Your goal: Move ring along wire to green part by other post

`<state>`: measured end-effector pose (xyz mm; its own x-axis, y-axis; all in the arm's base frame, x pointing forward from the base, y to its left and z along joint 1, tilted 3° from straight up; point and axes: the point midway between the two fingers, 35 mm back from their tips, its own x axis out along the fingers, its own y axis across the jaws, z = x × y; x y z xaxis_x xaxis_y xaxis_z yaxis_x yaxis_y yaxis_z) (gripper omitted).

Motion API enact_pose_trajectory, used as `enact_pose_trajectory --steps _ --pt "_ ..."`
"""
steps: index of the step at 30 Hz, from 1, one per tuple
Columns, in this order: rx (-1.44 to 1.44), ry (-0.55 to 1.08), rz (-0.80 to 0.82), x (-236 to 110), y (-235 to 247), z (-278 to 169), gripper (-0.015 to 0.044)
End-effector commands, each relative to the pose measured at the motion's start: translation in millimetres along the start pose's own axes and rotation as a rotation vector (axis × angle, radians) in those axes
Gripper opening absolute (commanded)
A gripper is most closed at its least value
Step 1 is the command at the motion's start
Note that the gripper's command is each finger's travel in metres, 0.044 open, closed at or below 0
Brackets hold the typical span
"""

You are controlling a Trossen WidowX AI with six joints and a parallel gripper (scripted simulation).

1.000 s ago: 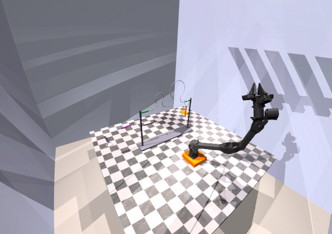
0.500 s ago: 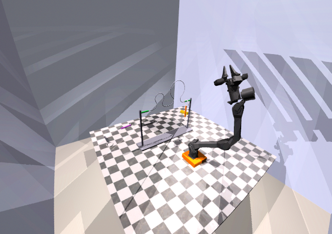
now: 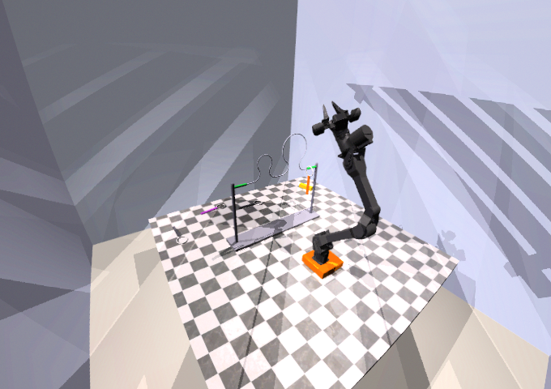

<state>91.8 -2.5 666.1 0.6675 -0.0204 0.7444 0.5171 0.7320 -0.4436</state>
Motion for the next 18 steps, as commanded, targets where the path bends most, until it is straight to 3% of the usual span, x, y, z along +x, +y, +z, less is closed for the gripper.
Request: enact_pose_trajectory --steps 1,10,18 --pt "-0.022 0.05 0.03 23 25 -39 0.016" --pt "-0.059 0.186 0.079 51 56 -154 0.016" --pt "-0.049 0.332 0.114 35 58 -275 0.016"
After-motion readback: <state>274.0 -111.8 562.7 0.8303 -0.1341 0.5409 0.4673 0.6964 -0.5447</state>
